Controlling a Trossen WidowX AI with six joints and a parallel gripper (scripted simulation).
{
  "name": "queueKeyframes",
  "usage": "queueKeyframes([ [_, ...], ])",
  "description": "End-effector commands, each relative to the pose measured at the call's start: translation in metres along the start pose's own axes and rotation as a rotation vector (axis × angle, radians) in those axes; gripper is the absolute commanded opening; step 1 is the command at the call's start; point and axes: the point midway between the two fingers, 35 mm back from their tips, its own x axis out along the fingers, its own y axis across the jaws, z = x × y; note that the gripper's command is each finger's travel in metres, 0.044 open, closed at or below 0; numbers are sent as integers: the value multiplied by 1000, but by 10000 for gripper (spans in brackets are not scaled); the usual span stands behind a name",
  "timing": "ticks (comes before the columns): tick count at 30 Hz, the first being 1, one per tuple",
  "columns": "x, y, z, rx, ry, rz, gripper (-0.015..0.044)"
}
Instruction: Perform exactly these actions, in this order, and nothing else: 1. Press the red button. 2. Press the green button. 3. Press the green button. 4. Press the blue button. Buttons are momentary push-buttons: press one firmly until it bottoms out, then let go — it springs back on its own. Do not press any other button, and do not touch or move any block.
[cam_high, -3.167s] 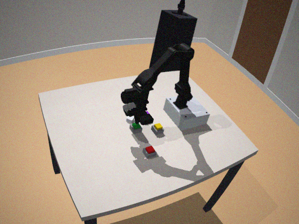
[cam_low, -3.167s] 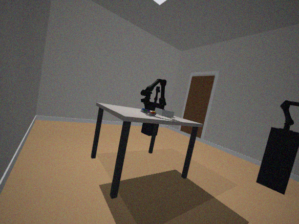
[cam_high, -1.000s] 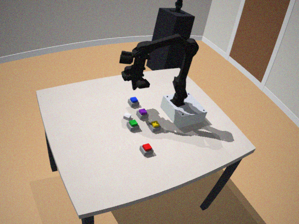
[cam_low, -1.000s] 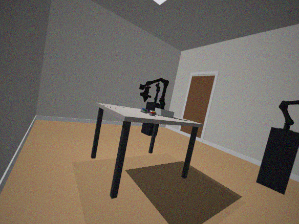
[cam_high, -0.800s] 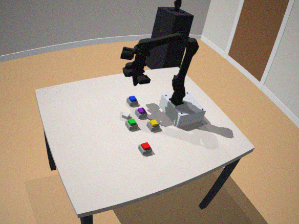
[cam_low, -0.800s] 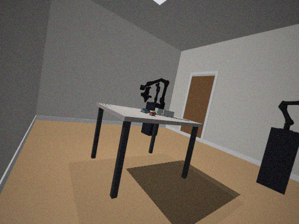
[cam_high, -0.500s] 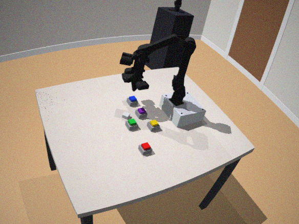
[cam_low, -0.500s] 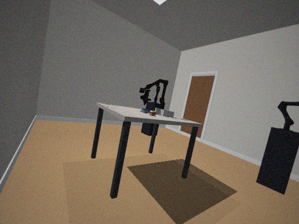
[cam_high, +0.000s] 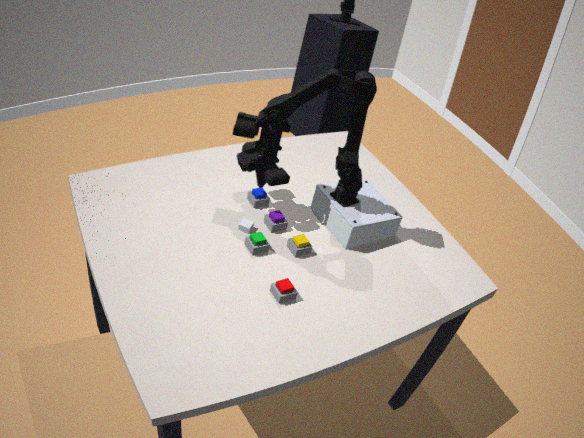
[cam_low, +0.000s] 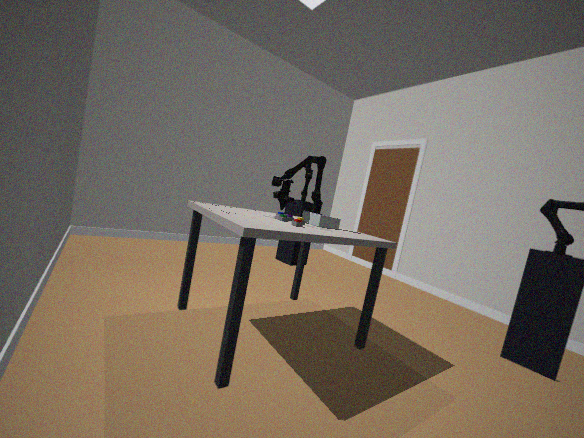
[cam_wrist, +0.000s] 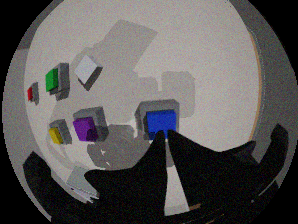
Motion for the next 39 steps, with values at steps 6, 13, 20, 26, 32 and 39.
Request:
queueKeyframes([
  [6, 18, 0, -2, -4, 7, 1, 20],
  [13, 23, 1, -2, -4, 7, 1, 20],
  [20, 23, 1, -2, -4, 7, 1, 20],
  [26, 23, 1, -2, -4, 7, 1, 20],
  [32, 23, 1, -2, -4, 7, 1, 20],
  [39, -9, 1, -2, -4, 7, 1, 20],
])
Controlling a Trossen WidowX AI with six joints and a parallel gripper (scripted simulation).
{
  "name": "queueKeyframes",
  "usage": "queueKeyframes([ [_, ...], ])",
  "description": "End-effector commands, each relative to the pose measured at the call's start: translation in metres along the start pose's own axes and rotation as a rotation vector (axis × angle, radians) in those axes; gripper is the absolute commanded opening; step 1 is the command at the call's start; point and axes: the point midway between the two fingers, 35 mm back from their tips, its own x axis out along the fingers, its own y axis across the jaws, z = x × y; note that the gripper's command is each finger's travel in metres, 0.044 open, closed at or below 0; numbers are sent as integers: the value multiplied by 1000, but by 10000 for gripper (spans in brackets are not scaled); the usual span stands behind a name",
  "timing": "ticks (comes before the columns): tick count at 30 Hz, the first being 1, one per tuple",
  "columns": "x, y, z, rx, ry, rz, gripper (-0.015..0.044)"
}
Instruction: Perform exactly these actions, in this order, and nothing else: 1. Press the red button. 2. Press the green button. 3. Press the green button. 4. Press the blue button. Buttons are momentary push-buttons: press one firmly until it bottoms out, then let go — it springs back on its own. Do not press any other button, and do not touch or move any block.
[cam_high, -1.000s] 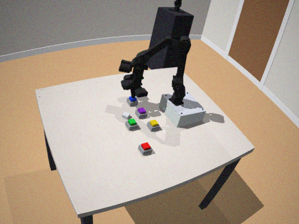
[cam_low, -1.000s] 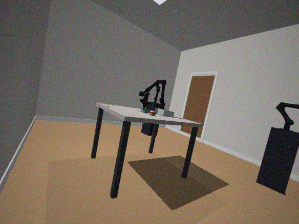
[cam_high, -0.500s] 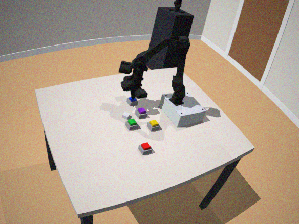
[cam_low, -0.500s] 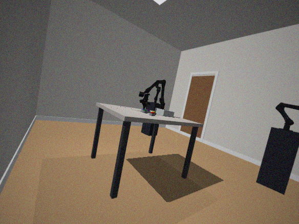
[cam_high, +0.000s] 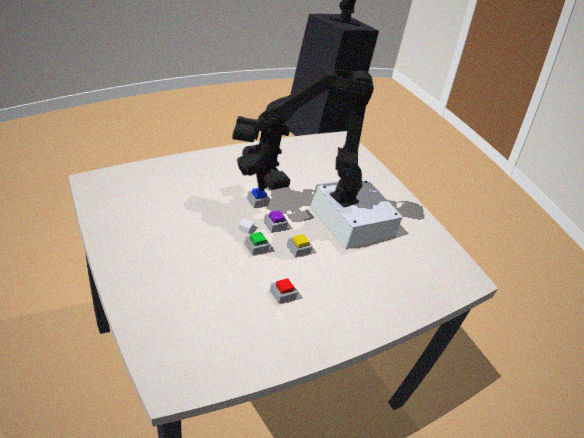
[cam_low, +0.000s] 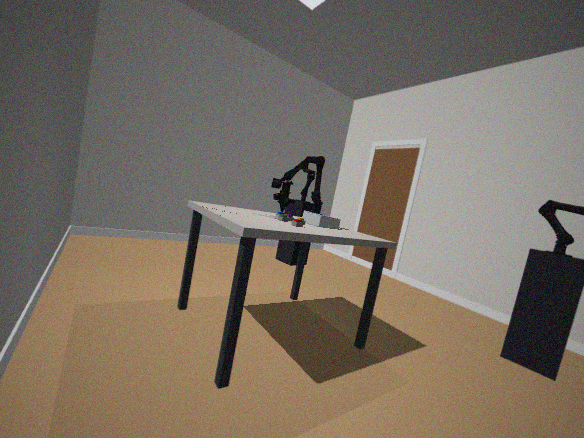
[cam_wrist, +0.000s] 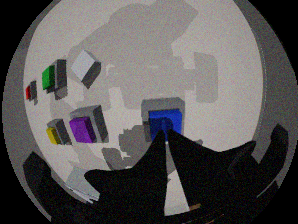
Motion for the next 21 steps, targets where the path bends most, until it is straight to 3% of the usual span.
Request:
queueKeyframes([
  [1, -21, -1, 1, -3, -10, -11, 20],
  [4, -21, -1, 1, -3, -10, -11, 20],
  [9, -26, 16, 19, -19, -15, -17, 151],
  [18, -47, 110, 75, -39, -34, -16, 387],
  [21, -54, 147, 84, -34, -35, -8, 400],
])
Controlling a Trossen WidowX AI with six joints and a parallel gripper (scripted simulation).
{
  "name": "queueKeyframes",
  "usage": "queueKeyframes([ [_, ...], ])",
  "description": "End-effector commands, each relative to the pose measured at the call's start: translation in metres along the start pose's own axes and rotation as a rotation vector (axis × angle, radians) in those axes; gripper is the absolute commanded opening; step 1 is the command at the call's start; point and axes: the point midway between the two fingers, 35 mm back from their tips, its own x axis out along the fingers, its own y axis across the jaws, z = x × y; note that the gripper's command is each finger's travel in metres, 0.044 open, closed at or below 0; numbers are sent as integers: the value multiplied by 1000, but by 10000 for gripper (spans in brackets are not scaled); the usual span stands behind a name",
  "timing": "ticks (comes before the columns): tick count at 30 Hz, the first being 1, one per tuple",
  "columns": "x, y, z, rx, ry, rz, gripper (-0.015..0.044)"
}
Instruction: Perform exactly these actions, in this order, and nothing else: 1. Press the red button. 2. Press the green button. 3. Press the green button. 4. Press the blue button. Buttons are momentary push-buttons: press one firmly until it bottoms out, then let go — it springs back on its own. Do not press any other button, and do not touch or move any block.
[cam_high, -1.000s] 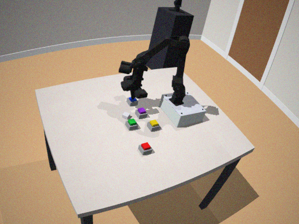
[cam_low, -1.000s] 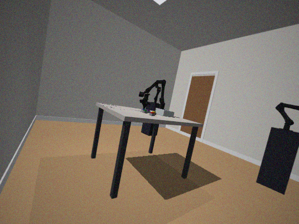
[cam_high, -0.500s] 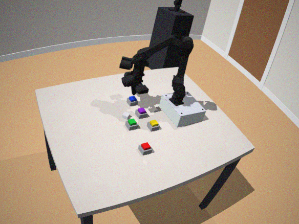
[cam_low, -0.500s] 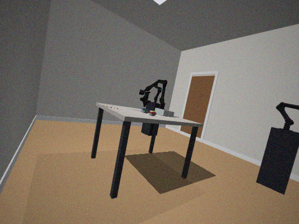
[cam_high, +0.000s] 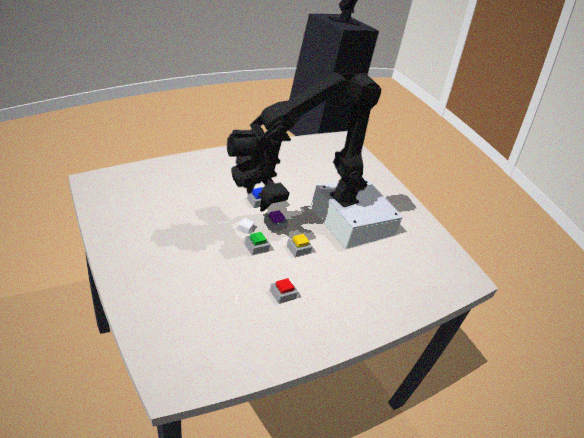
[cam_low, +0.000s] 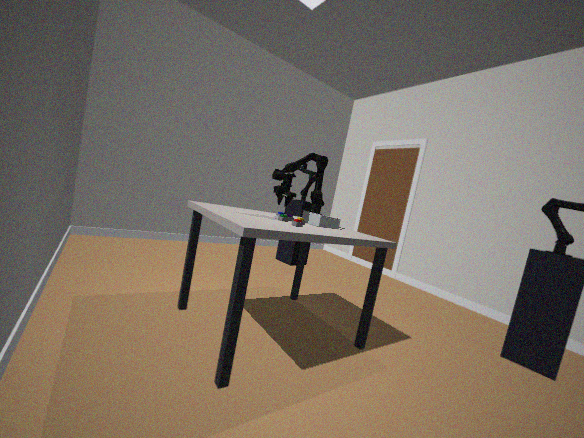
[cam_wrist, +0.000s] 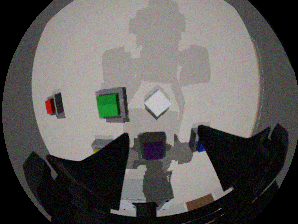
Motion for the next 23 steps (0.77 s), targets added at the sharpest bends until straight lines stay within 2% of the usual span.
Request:
queueKeyframes([
  [1, -11, 59, 17, 6, 3, 15, 400],
  [7, -25, 138, 19, 18, 7, 29, 400],
  [14, -42, 226, -6, 31, 20, 40, 400],
  [23, -45, 243, -14, 33, 24, 41, 400],
])
